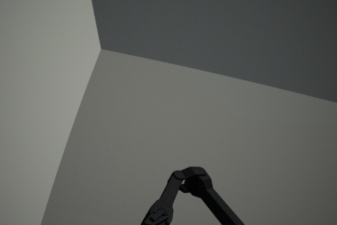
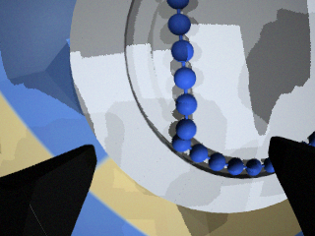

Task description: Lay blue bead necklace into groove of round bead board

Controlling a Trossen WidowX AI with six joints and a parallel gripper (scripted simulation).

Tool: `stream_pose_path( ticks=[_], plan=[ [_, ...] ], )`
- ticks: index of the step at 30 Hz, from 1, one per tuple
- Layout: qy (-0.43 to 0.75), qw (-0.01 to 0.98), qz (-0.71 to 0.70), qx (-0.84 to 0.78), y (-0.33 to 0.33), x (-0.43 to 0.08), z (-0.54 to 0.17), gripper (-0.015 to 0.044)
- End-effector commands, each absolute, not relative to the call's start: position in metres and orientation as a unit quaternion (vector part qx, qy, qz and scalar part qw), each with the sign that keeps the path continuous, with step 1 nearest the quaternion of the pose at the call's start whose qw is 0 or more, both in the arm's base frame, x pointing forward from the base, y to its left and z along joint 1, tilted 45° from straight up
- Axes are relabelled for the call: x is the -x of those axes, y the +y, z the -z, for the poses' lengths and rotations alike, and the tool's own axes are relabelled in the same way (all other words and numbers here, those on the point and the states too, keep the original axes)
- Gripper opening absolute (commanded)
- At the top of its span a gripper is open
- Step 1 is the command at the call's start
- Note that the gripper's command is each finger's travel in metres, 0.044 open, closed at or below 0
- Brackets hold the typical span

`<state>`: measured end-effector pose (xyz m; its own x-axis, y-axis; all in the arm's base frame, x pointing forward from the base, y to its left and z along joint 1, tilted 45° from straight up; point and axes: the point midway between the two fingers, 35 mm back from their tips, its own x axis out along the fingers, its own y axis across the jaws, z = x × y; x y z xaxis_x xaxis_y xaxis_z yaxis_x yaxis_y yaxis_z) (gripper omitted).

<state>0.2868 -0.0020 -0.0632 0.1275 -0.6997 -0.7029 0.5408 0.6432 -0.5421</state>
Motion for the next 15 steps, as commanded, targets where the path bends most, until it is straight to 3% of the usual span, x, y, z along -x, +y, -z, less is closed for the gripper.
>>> stream_pose_path(
  ticks=[1,2,14,15],
  plan=[
    [0.514,0.746,0.416,0.075,-0.002,-0.286,0.063,0.044],
    [0.514,0.746,0.416,0.075,-0.002,-0.286,0.063,0.044],
    [0.486,0.75,0.447,0.029,-0.005,-0.348,0.006,0.0125],
    [0.485,0.75,0.448,0.026,-0.005,-0.35,0.002,0.012]
  ],
)
